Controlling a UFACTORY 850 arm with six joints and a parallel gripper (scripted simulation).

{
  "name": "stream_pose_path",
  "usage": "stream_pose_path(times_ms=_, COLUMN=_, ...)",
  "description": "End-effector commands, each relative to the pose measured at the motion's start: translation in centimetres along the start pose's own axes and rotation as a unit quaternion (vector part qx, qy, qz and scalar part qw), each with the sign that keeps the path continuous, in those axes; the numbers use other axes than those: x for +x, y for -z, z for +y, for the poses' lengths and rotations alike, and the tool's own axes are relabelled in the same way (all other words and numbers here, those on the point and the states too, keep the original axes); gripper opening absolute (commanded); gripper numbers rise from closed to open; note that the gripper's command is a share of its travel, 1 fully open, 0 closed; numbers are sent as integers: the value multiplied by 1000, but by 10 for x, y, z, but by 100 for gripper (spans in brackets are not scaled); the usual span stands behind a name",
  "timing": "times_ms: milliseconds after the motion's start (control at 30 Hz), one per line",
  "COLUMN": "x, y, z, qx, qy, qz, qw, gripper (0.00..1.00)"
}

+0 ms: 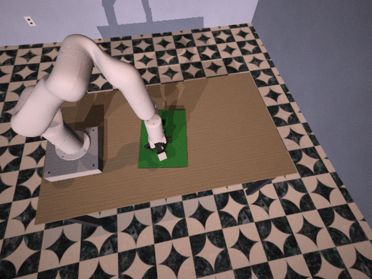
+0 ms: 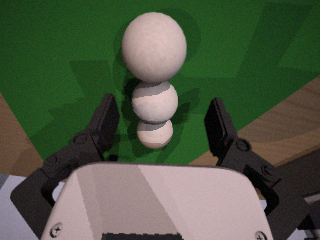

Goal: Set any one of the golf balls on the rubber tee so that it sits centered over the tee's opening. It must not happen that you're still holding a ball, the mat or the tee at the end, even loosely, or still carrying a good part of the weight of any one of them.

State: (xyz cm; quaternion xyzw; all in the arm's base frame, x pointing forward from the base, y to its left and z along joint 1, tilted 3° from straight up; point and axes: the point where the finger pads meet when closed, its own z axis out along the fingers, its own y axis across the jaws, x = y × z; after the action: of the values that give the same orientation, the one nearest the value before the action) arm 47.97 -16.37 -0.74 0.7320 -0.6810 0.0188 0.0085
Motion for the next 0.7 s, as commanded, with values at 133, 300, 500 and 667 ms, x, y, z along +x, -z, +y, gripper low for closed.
stream_pose_path(times_ms=133, x=3, y=-10, z=-5, qx=2, qy=0, qz=4, qw=1000, gripper=100)
stream_pose_path(times_ms=300, x=3, y=-10, z=-5, qx=2, qy=0, qz=4, qw=1000, gripper=0)
stream_pose_path(times_ms=500, x=3, y=-10, z=-5, qx=2, qy=0, qz=4, qw=1000, gripper=0)
stream_pose_path(times_ms=667, x=3, y=-10, z=-5, qx=2, qy=0, qz=4, qw=1000, gripper=0)
